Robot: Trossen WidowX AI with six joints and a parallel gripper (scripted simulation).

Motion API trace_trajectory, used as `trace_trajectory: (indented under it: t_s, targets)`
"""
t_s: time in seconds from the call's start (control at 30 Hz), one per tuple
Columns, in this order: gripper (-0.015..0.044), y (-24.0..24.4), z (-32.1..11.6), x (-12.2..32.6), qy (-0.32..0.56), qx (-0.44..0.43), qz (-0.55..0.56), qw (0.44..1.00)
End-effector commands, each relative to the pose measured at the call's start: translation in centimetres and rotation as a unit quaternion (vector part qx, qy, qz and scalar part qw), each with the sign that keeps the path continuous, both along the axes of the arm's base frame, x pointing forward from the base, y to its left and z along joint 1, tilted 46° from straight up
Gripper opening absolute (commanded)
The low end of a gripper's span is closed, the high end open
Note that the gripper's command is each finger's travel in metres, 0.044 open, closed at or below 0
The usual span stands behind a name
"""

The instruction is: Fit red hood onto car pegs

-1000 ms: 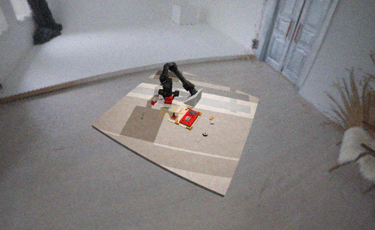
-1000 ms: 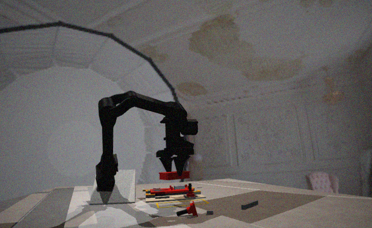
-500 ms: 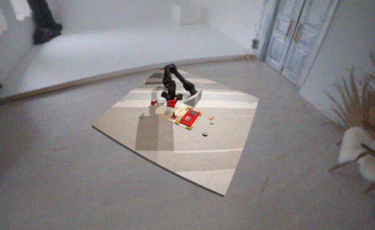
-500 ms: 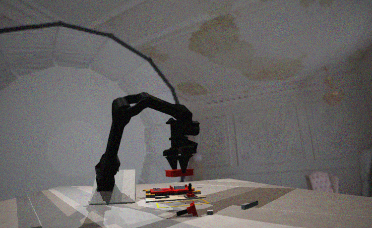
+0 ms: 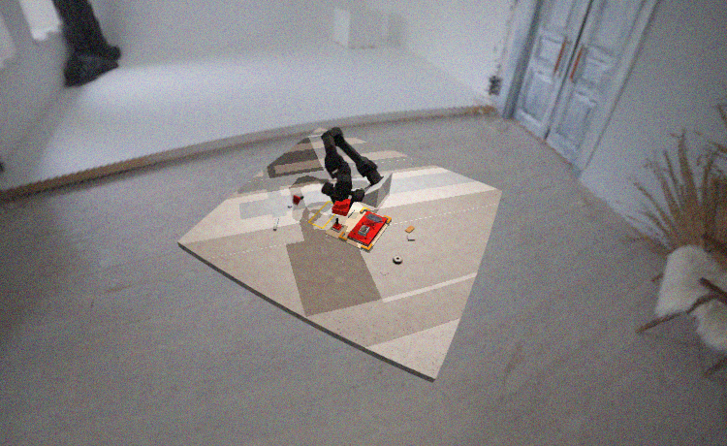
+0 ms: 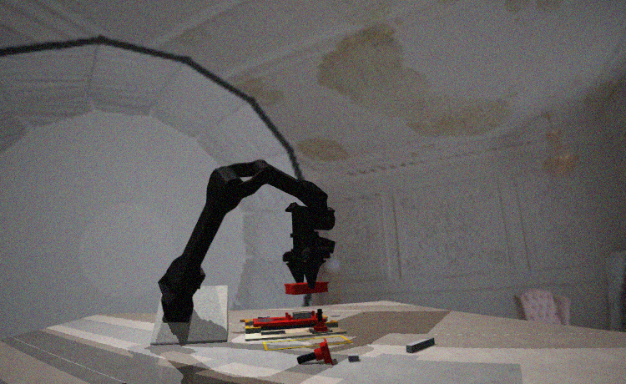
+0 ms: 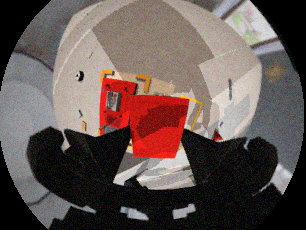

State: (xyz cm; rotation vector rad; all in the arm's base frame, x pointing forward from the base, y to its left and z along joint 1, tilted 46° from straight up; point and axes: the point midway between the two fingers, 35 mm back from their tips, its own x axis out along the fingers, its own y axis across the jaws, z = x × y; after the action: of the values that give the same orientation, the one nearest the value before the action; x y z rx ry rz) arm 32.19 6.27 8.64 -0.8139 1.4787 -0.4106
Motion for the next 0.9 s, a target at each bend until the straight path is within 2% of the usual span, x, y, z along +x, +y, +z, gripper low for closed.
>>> trace_trajectory:
  t_s: [0.0,0.7,0.87]
  targets:
    - [0.0000,1.9,-1.8,0.4,-0.010,0.006,-0.009,1.000]
    - [0.0000,8.2,-8.8,0.4,-0.068,0.008,-0.077,0.995]
    - [0.0000,8.6,-9.3,0.3,-0.072,0.008,-0.082,0.994]
